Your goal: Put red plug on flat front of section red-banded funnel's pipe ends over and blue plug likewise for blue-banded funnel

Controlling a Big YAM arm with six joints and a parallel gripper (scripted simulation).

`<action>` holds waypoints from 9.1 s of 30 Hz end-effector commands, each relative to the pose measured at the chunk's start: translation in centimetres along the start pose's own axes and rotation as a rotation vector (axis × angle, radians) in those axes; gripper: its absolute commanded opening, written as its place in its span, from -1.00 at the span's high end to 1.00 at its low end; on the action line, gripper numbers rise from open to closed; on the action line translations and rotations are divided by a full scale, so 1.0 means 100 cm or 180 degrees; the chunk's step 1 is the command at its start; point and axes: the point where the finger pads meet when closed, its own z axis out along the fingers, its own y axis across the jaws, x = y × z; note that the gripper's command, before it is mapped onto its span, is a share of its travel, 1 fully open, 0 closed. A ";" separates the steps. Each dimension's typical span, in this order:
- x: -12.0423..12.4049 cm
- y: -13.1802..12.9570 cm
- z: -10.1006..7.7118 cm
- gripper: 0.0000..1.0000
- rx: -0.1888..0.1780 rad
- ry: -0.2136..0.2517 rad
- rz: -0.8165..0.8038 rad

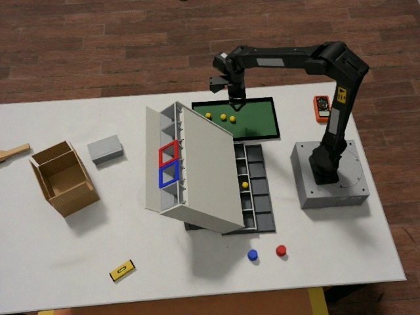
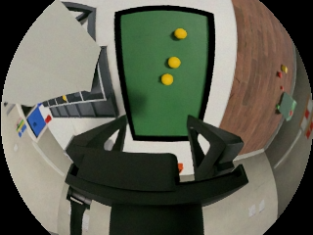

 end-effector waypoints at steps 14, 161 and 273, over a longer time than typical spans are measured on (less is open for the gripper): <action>-0.012 -0.018 -0.009 -0.60 0.0145 -0.0116 -0.0072; -0.009 -0.022 0.146 -0.60 0.0276 -0.0252 -0.0106; -0.012 -0.018 -0.009 1.00 0.0061 -0.0044 -0.0112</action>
